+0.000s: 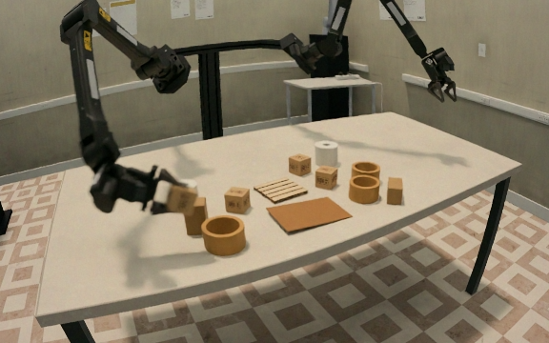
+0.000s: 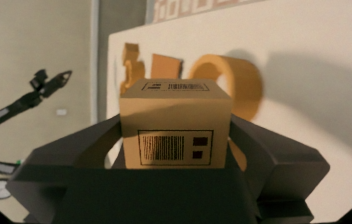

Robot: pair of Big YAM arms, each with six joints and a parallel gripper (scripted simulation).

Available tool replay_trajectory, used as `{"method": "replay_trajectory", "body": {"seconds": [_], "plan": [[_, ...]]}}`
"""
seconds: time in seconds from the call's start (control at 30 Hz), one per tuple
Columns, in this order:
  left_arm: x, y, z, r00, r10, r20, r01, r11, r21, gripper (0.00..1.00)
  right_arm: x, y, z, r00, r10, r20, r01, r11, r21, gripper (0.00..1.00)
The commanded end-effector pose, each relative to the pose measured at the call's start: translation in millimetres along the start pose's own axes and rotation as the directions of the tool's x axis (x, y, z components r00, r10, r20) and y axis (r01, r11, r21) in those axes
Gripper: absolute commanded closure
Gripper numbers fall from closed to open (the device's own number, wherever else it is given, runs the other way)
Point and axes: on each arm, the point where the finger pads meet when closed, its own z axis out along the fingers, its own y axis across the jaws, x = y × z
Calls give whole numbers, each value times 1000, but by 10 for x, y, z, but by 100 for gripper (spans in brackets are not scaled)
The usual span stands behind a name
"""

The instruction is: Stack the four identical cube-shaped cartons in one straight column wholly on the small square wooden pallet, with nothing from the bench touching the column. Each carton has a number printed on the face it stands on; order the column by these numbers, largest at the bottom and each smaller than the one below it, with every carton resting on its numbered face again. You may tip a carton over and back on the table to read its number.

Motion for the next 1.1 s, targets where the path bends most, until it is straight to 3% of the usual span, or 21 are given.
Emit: {"method": "replay_trajectory", "body": {"seconds": [0.0, 0.2, 0.37, 0.43, 0.47, 0.57, 0.7, 0.8, 0.9, 1.07], "plan": [[-130, 208, 69, 999, 32, 29, -31, 999, -29, 0, 219, -251, -193, 1000, 9, -26, -9, 1000, 7, 50], [-212, 245, 103, 998, 38, 48, -36, 999, -29, 0, 1024, -751, -609, 994, 59, -92, -57, 998, 25, 50], [-211, 248, 103, 998, 38, 48, -36, 999, -29, 0, 1565, -890, -802, 984, 125, -130, -124, 992, 14, 50], [-211, 248, 103, 998, 38, 48, -36, 999, -29, 0, 1601, -889, -819, 982, 135, -132, -137, 991, -3, 50], [-211, 248, 103, 998, 38, 48, -36, 999, -29, 0, 1554, -777, -681, 983, 118, -139, -124, 991, -41, 50], [-211, 248, 103, 998, 38, 48, -36, 999, -29, 0, 1478, -718, -706, 986, 102, -129, -109, 993, -48, 50], [-211, 248, 103, 998, 38, 48, -36, 999, -29, 0, 1553, -608, -503, 984, 120, -133, -135, 984, -115, 50], [-193, 165, 51, 999, 32, 43, -31, 999, -18, 0, 1547, -582, -477, 982, 137, -132, -153, 980, -124, 50], [-193, 165, 51, 999, 32, 43, -31, 999, -18, 0, 1384, -684, -728, 988, 124, -95, -129, 991, -48, 50], [-193, 165, 51, 999, 32, 43, -31, 999, -18, 0, 1229, -680, -643, 989, 111, -92, -108, 993, 39, 50]]}}
